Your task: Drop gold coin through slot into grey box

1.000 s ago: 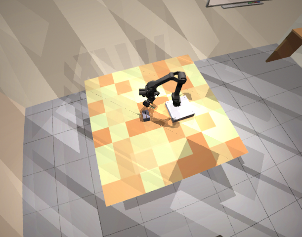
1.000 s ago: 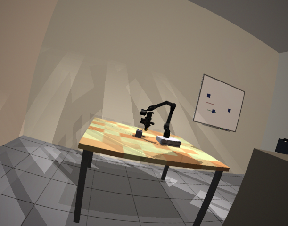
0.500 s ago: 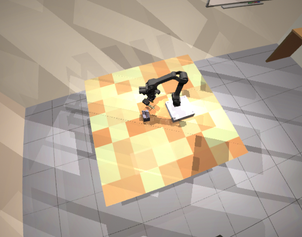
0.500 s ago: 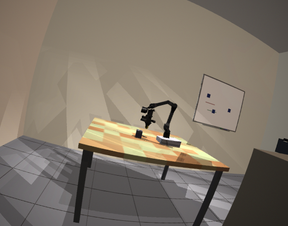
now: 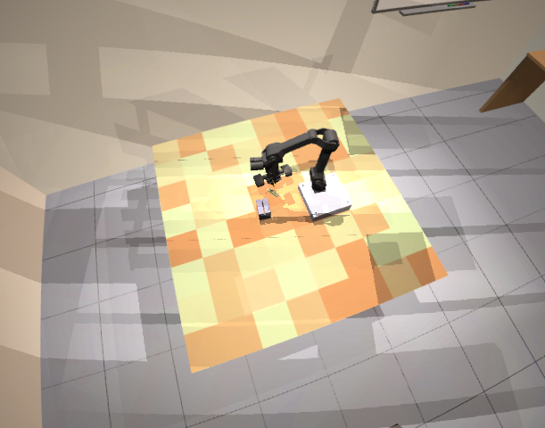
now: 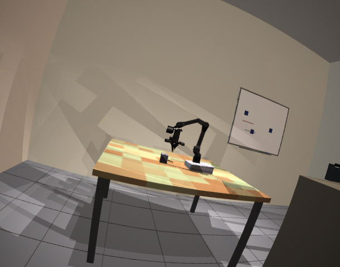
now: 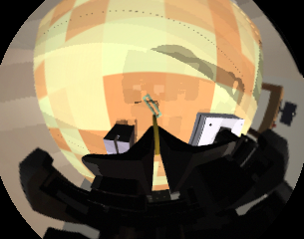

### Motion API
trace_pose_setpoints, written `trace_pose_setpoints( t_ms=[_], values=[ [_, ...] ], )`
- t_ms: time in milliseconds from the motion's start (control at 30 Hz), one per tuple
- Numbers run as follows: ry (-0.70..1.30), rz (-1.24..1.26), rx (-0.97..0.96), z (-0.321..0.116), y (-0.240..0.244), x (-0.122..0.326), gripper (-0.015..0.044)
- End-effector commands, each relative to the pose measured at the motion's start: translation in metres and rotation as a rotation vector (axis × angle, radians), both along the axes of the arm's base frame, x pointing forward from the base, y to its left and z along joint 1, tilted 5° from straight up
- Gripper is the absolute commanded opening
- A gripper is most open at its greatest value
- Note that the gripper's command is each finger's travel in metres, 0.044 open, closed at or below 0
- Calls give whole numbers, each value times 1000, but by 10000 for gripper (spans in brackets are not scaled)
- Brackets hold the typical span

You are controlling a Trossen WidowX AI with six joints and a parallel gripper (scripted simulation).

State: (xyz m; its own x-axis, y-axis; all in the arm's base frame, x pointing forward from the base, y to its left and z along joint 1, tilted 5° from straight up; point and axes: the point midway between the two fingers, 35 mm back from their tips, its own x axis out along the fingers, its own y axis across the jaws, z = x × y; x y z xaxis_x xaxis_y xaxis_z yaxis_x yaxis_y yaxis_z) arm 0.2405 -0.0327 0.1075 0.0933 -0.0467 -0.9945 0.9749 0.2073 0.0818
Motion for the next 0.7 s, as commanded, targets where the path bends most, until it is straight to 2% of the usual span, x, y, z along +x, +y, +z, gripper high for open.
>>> trace_pose_setpoints(
  t_ms=[0,133,667],
  values=[
    [-9,-101,6,2,1,2,0],
    [-13,-179,14,2,1,3,0],
    [-12,-172,16,5,22,22,0]
  ],
)
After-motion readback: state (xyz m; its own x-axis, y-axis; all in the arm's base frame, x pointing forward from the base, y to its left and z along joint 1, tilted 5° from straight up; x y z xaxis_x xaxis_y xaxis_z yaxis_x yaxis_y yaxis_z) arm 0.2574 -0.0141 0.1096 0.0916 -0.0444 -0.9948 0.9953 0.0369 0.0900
